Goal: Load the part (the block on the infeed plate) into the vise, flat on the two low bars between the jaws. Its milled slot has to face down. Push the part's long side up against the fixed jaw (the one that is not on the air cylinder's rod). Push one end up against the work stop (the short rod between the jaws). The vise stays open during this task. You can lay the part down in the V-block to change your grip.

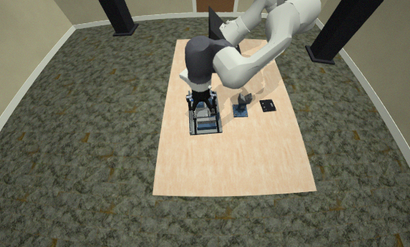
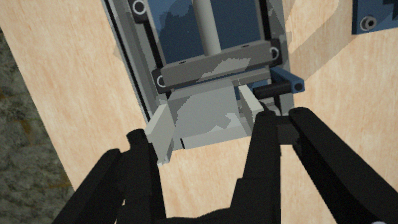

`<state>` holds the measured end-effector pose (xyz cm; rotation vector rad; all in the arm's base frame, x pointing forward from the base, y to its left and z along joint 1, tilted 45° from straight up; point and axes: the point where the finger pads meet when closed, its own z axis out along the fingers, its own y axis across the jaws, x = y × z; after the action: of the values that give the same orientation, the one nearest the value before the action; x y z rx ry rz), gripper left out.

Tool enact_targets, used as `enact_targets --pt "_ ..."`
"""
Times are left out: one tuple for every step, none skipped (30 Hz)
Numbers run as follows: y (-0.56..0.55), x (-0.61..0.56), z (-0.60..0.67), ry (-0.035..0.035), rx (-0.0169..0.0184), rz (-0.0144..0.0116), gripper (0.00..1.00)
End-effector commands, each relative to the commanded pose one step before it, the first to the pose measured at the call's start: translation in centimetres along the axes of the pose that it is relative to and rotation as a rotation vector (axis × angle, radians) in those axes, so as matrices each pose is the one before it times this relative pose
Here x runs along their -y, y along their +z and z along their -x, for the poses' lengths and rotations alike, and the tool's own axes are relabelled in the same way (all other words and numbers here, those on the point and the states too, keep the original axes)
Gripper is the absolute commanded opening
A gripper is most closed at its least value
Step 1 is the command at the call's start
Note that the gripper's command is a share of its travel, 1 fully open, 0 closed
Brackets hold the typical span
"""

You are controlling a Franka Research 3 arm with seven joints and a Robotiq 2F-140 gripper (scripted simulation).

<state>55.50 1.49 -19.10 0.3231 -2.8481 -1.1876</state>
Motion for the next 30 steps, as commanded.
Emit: enact_targets --pt "0.002 -0.04 0.093 0.00289 0.00269 -0.00074 0.47" --pt "-0.001 0.0 0.0 0.0 0.0 0.0 0.47" --pt "-0.005 0.0 0.0 0.0 0.0 0.0 0.47" --pt "-0.012 0.0 0.0 0.0 0.0 0.0 0.47" --pt "-0.023 0.0 0.0 0.0 0.0 0.0 0.47" --pt "-0.036 0.0 0.0 0.0 0.0 0.0 0.47" --pt "-0.052 0.0 0.0 0.0 0.0 0.0 0.47" --pt "-0.068 0.0 0.0 0.0 0.0 0.0 0.47" --pt "-0.086 0.0 0.0 0.0 0.0 0.0 0.47" --pt "-0.105 0.0 0.0 0.0 0.0 0.0 0.47" --pt "-0.125 0.0 0.0 0.0 0.0 0.0 0.47" --pt "-0.146 0.0 0.0 0.0 0.0 0.0 0.47" --pt "-0.165 0.0 0.0 0.0 0.0 0.0 0.47" --pt "-0.184 0.0 0.0 0.0 0.0 0.0 0.47" --pt "0.0 0.0 0.0 0.0 0.0 0.0 0.47" --pt "0.0 0.0 0.0 0.0 0.0 0.0 0.47" --pt "-0.205 0.0 0.0 0.0 0.0 0.0 0.47" --pt "-0.222 0.0 0.0 0.0 0.0 0.0 0.47" --pt "-0.241 0.0 0.0 0.0 0.0 0.0 0.47" --pt "-0.256 0.0 0.0 0.0 0.0 0.0 0.47" --pt "-0.272 0.0 0.0 0.0 0.0 0.0 0.47" --pt "-0.285 0.0 0.0 0.0 0.0 0.0 0.47" --pt "-0.296 0.0 0.0 0.0 0.0 0.0 0.47" --pt "-0.307 0.0 0.0 0.0 0.0 0.0 0.47" --pt "-0.314 0.0 0.0 0.0 0.0 0.0 0.47" --pt "-0.32 0.0 0.0 0.0 0.0 0.0 0.47" --pt "-0.324 0.0 0.0 0.0 0.0 0.0 0.47" --pt "-0.324 0.0 0.0 0.0 0.0 0.0 0.47" --pt "-0.323 0.0 0.0 0.0 0.0 0.0 0.47" --pt "-0.32 0.0 0.0 0.0 0.0 0.0 0.47"
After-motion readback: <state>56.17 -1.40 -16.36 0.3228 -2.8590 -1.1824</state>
